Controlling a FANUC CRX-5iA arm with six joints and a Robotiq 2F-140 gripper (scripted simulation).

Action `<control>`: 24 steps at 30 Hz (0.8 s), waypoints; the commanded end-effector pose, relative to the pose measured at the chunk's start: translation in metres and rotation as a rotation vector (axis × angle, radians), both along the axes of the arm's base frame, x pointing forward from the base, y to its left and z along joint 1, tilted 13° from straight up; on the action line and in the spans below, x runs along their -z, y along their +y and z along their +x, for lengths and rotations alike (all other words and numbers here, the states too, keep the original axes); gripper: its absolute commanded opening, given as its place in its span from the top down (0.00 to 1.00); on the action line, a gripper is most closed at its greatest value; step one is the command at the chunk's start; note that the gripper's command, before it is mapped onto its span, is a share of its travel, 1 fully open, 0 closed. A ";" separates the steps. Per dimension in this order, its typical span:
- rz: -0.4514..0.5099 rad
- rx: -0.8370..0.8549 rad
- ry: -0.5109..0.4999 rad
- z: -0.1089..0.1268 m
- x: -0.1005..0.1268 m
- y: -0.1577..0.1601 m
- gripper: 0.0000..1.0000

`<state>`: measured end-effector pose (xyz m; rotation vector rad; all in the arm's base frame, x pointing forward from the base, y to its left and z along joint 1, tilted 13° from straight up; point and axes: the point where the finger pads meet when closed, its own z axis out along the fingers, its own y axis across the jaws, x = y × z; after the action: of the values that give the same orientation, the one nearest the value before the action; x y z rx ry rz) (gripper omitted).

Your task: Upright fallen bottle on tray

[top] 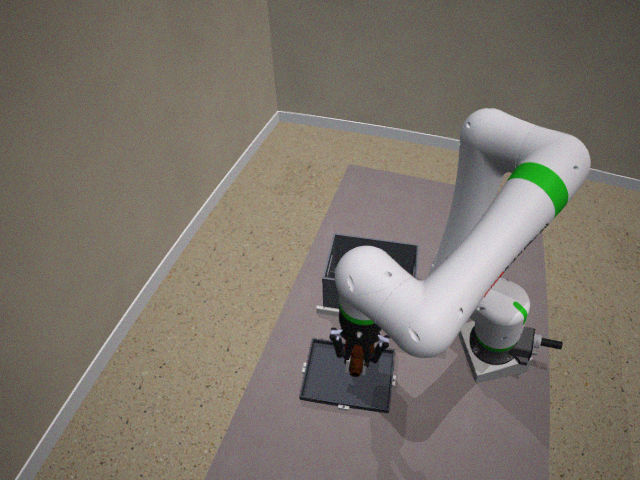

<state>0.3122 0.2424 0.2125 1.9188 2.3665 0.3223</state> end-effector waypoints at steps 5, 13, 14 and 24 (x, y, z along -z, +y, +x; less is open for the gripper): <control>0.000 0.000 0.000 -0.002 -0.008 -0.001 1.00; 0.000 0.000 0.000 -0.003 -0.014 -0.001 1.00; 0.000 0.000 0.000 -0.003 -0.014 -0.002 1.00; 0.000 0.000 0.000 -0.004 -0.019 -0.002 1.00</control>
<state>0.3087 0.2403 0.2307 1.9188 2.3665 0.3222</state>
